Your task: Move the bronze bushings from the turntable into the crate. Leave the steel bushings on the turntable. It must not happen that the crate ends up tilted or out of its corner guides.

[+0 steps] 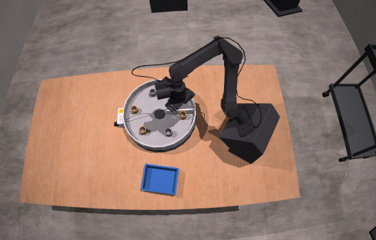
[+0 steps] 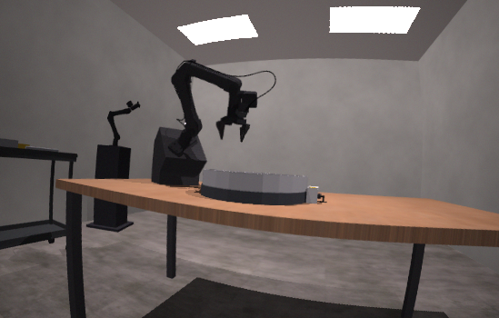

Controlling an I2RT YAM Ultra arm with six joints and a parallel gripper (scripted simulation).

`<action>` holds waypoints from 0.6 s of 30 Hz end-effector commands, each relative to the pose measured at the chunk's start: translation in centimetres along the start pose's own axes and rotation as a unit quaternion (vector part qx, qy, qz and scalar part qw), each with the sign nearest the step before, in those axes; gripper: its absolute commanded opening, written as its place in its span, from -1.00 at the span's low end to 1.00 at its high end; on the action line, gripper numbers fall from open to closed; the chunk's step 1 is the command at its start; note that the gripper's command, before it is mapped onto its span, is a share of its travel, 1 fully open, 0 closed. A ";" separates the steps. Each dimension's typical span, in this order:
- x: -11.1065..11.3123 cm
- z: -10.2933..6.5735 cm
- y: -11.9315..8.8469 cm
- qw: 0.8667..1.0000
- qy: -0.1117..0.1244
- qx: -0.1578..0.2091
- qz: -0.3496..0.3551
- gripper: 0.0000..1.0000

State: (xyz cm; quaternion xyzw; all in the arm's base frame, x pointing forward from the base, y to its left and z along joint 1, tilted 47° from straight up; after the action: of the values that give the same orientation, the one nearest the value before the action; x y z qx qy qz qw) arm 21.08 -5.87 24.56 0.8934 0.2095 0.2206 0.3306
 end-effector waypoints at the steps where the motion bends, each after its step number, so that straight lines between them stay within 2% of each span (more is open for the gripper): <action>1: 0.1 -0.9 0.7 1.000 0.010 -0.004 0.003 1.00; 6: 0.0 -0.9 0.7 1.000 0.010 -0.004 0.005 1.00; 7: 0.0 -0.9 0.7 1.000 0.010 -0.004 0.005 -0.77; 18: 0.0 -0.9 0.7 1.000 0.010 -0.004 0.005 -0.77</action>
State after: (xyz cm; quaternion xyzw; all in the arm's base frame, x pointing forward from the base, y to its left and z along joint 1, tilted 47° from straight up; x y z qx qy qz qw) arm 21.04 -5.88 24.54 0.8935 0.2105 0.2192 0.3306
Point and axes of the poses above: the point where the finger pads meet when closed, its own z axis out along the fingers, its own x axis across the jaws, y = z × x, the point moved 1 cm from there along -z, back along the fingers, and after that the axes turned 9 degrees about z, right-handed, at the moved point
